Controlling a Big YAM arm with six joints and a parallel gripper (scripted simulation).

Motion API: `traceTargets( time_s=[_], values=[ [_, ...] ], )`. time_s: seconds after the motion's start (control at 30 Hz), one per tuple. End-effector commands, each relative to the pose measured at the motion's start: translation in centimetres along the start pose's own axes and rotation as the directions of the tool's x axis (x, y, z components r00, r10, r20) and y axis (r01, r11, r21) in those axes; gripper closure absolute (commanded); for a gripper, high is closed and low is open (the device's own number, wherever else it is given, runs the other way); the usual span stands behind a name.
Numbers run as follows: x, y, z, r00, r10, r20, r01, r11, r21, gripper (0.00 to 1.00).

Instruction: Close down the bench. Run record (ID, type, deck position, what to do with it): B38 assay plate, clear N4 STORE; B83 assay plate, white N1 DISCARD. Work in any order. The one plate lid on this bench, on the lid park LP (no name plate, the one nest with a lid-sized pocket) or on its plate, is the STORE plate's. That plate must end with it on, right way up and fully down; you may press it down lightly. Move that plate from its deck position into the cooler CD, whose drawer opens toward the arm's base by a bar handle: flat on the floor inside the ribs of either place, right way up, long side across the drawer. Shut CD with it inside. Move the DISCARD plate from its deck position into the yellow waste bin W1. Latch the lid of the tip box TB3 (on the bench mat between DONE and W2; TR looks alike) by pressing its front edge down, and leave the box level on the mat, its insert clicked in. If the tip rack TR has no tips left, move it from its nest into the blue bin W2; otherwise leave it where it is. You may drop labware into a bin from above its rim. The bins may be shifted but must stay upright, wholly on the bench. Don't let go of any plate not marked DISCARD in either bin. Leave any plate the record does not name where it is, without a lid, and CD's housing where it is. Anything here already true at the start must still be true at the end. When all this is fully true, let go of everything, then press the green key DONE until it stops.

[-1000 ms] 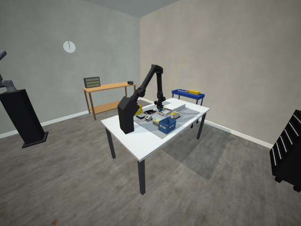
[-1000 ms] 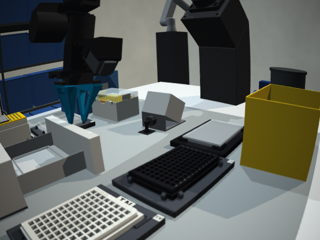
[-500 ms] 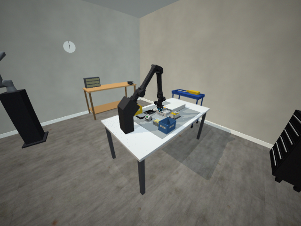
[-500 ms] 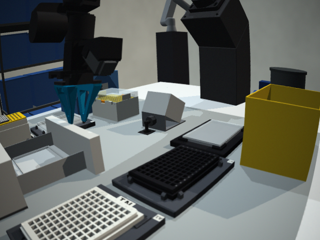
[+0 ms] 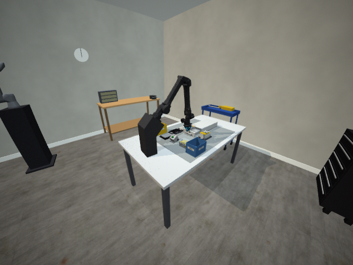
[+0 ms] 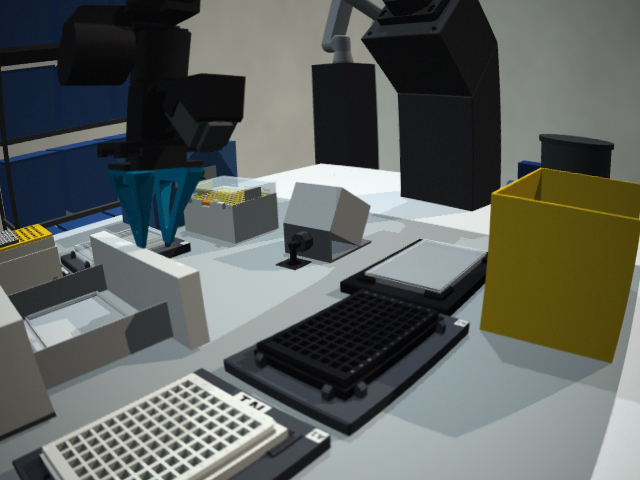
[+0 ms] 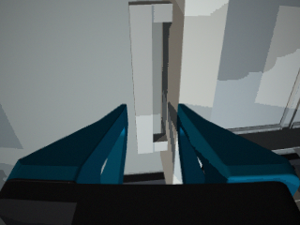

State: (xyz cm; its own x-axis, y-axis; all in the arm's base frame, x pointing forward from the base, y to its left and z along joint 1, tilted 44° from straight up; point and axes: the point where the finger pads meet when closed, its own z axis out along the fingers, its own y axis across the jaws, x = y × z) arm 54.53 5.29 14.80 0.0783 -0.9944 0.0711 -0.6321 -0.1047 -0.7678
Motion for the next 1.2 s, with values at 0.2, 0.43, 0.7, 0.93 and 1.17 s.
traceTargets(
  time_s=[0.2, 0.43, 0.7, 0.93, 1.17],
  values=[
    [0.5, 6.1, 3.3, 1.0, -0.009, -0.005, 0.008, 0.99, -0.144, 0.7],
    [0.5, 6.1, 3.3, 1.0, -0.009, -0.005, 0.008, 0.99, -0.144, 0.7],
    [0.5, 6.1, 2.6, 1.0, -0.006, -0.006, 0.005, 0.99, -0.143, 0.7],
    [0.5, 6.0, 2.0, 1.0, -0.003, -0.008, 0.002, 0.99, -0.143, 0.7],
    [0.6, 5.8, 1.0, 1.0, 0.002, -0.01, -0.003, 0.99, -0.143, 0.7]
  ],
)
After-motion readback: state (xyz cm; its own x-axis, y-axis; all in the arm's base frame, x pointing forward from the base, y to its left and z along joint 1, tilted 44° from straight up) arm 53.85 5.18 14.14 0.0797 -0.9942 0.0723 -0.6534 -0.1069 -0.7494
